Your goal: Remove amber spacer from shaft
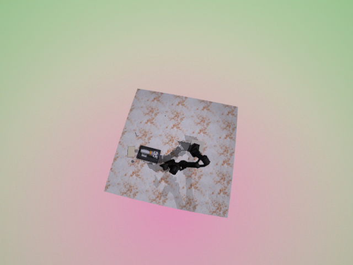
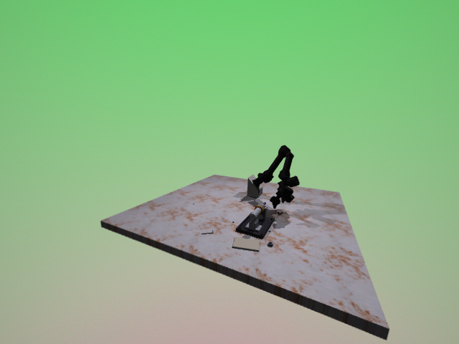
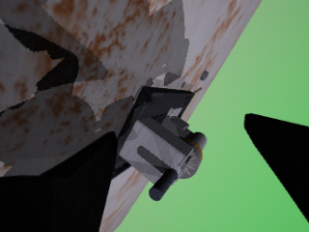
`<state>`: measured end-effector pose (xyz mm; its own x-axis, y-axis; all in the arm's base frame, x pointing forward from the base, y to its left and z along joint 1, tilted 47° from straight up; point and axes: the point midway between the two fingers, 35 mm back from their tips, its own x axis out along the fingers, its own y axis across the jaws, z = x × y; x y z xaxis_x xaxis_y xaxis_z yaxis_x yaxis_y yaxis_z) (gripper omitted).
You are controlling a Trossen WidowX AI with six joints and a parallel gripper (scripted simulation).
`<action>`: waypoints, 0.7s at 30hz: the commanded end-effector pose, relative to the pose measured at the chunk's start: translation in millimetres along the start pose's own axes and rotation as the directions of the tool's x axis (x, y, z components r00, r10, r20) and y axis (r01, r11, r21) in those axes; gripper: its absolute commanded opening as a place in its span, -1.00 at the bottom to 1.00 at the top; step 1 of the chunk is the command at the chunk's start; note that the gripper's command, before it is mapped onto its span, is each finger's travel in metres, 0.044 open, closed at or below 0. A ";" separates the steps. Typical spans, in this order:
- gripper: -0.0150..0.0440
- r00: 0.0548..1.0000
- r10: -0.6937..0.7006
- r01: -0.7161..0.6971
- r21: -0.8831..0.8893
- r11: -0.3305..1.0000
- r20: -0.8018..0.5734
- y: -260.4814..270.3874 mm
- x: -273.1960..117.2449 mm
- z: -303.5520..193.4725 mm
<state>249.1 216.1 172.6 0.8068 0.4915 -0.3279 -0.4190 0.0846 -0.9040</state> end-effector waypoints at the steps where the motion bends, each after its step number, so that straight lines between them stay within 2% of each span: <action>1: 1.00 0.999 0.023 -0.039 -0.681 0.731 -0.033 18.3 0.3 -65.4; 5: 1.00 0.999 0.025 -0.046 -0.809 0.586 -0.039 21.4 -1.5 -75.9; 21: 1.00 0.999 0.025 -0.046 -0.813 0.580 -0.039 23.6 -2.4 -78.4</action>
<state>270.4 150.0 131.7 0.8132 0.4559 -0.3617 0.0416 -0.6655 -0.7453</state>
